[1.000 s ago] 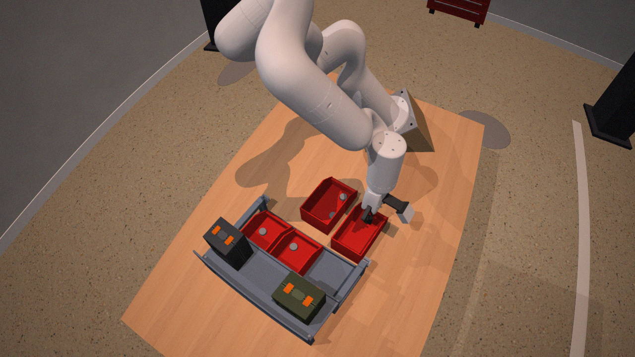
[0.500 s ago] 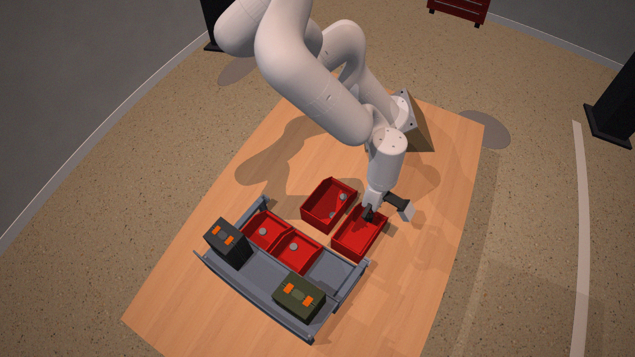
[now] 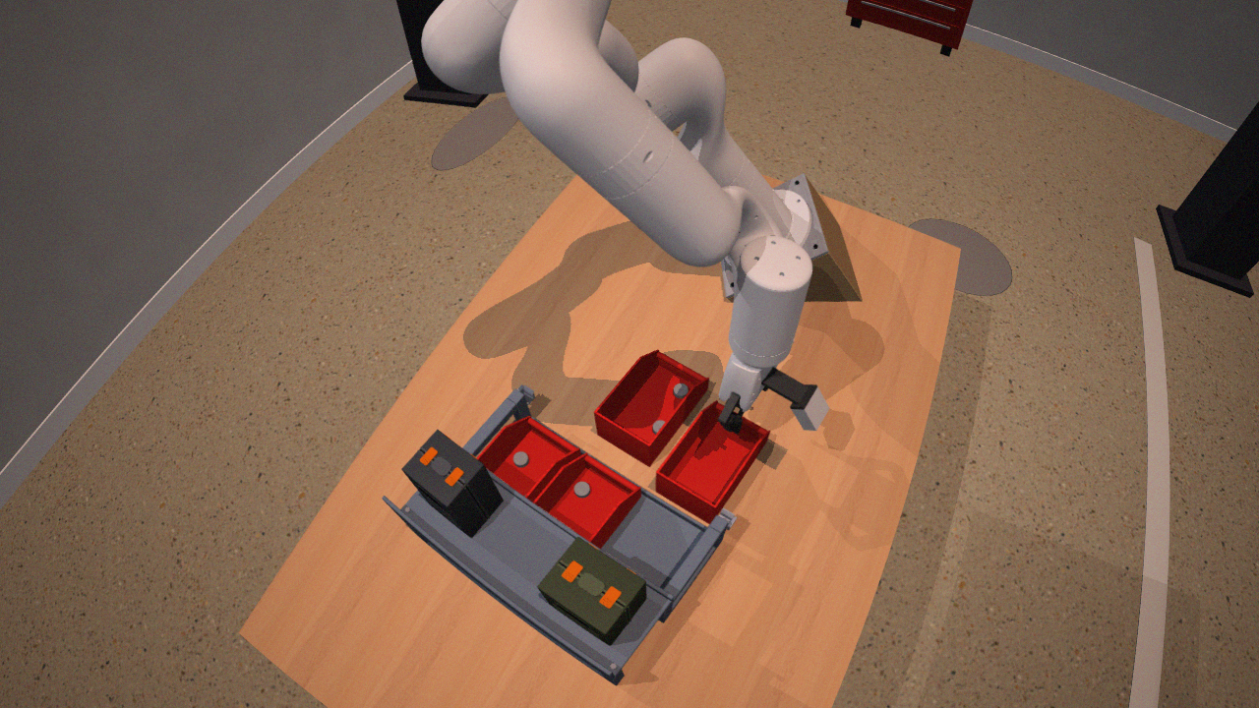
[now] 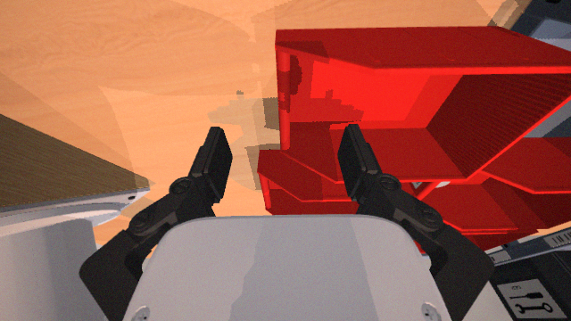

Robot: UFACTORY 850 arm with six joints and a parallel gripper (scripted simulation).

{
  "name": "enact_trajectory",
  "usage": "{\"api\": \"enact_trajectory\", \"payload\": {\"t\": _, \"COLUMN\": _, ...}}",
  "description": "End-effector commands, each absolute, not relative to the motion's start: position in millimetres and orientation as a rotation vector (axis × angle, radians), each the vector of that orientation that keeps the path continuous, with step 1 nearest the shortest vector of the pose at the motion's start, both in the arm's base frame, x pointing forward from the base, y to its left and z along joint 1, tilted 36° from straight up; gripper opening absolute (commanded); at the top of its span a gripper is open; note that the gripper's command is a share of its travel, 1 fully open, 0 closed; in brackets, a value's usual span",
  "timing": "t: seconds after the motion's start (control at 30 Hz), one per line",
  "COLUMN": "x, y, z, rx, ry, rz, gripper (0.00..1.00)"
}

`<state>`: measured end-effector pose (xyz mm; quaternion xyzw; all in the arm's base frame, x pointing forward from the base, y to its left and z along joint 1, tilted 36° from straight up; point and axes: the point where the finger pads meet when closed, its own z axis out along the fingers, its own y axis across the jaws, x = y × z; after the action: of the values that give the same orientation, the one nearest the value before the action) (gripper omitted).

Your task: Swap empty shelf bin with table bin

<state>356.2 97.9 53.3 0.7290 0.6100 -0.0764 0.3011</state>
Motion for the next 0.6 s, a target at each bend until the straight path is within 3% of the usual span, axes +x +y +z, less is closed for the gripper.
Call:
{"api": "enact_trajectory", "payload": {"t": 0.0, "x": 353.6, "y": 104.7, "z": 63.4, "rx": 1.934, "ry": 1.618, "rz": -0.203, "gripper": 0.95}}
{"api": "enact_trajectory", "payload": {"t": 0.57, "x": 347.2, "y": 118.0, "z": 83.5, "rx": 1.934, "ry": 1.618, "rz": -0.203, "gripper": 0.95}}
